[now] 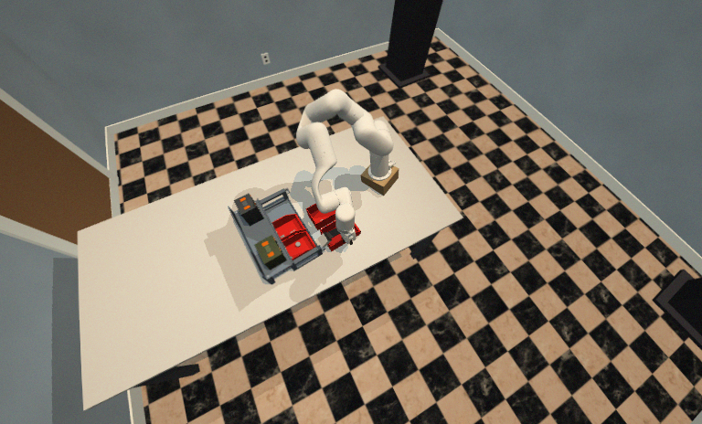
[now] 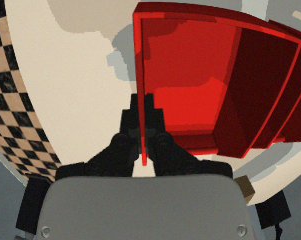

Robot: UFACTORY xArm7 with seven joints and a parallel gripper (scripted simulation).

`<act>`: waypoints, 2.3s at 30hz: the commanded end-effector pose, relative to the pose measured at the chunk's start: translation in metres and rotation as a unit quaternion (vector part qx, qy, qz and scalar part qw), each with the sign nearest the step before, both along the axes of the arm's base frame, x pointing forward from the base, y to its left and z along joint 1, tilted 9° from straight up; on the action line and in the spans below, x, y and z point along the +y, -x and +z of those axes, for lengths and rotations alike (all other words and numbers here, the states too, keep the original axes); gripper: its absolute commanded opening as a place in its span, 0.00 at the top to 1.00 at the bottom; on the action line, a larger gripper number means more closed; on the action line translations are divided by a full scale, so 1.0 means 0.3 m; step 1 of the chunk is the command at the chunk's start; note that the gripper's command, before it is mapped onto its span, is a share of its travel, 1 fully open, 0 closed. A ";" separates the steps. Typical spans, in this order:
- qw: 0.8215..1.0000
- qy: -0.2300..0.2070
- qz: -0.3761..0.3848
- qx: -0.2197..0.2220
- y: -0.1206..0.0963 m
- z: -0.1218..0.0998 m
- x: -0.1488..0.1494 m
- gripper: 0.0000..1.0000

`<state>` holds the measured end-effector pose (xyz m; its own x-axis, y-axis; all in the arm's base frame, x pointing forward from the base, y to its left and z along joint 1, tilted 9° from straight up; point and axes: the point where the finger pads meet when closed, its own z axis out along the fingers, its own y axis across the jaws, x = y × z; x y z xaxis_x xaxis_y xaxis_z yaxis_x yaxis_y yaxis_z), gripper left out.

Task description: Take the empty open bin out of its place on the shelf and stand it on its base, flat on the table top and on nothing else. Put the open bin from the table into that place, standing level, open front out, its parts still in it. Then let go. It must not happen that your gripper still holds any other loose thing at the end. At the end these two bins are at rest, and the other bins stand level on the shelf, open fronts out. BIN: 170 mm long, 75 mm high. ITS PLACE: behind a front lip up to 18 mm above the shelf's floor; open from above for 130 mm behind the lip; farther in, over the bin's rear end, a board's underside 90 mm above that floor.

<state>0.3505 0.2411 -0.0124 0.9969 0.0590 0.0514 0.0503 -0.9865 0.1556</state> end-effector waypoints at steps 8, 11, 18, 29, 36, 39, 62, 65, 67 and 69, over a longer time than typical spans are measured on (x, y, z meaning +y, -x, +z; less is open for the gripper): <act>1.000 -0.001 0.001 -0.001 -0.004 -0.015 0.001 1.00; 1.000 -0.001 0.001 -0.001 -0.004 -0.018 0.000 1.00; 1.000 -0.001 0.001 -0.001 -0.004 -0.018 0.000 1.00; 1.000 -0.001 0.001 -0.001 -0.004 -0.018 0.000 0.74; 1.000 -0.001 0.001 -0.001 -0.004 -0.018 0.000 0.74; 1.000 -0.001 0.001 -0.001 -0.004 -0.018 0.000 0.74; 1.000 -0.001 0.001 -0.001 -0.004 -0.017 0.001 0.74; 1.000 -0.001 0.001 -0.001 -0.004 -0.016 0.001 0.74; 1.000 -0.001 0.001 -0.001 -0.004 -0.015 0.001 0.74; 1.000 -0.001 0.001 -0.001 -0.004 -0.013 0.001 0.74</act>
